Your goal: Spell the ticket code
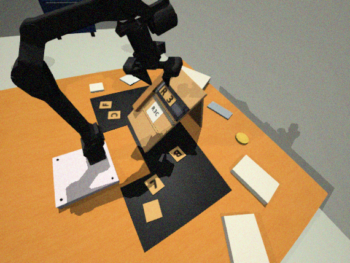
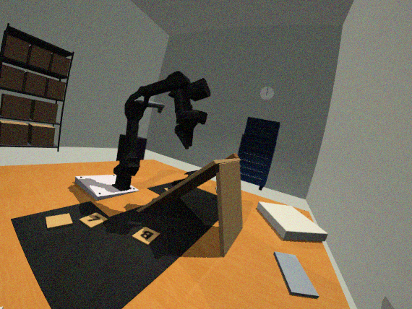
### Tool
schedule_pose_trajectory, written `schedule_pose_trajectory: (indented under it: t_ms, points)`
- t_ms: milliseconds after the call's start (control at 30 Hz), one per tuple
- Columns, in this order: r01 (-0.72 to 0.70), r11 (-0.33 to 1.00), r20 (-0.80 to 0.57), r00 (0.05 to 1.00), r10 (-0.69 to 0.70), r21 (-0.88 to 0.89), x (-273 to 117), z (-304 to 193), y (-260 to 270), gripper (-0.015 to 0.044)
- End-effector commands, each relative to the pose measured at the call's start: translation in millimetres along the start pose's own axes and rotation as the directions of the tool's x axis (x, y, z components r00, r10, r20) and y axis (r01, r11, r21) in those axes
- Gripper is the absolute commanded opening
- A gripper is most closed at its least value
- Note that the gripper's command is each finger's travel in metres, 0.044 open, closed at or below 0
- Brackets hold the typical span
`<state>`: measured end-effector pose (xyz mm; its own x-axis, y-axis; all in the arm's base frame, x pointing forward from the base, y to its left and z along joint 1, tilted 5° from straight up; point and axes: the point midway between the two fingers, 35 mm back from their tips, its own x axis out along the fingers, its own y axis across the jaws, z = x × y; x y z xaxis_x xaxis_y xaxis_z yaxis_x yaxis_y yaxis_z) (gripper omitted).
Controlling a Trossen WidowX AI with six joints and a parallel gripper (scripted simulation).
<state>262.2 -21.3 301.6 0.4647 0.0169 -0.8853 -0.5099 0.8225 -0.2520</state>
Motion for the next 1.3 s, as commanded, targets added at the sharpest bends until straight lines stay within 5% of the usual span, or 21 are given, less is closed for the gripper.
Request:
schedule_pose_trajectory:
  t_ms: [0,200,967,1100,1267]
  points:
    - [0.251,0.747,0.235,0.963,-0.13,-0.616,-53,-12,37,0.044]
    - [0.37,0.529,0.33,0.928,-0.172,-0.764,-72,-21,52,0.044]
    - [0.37,0.529,0.33,0.928,-0.172,-0.764,-72,-21,52,0.044]
    - [0.276,0.687,0.303,0.949,-0.085,-0.672,-49,-11,63,0.034]
    - [0.03,0.901,0.22,0.973,0.073,-0.432,-3,4,97,0.034]
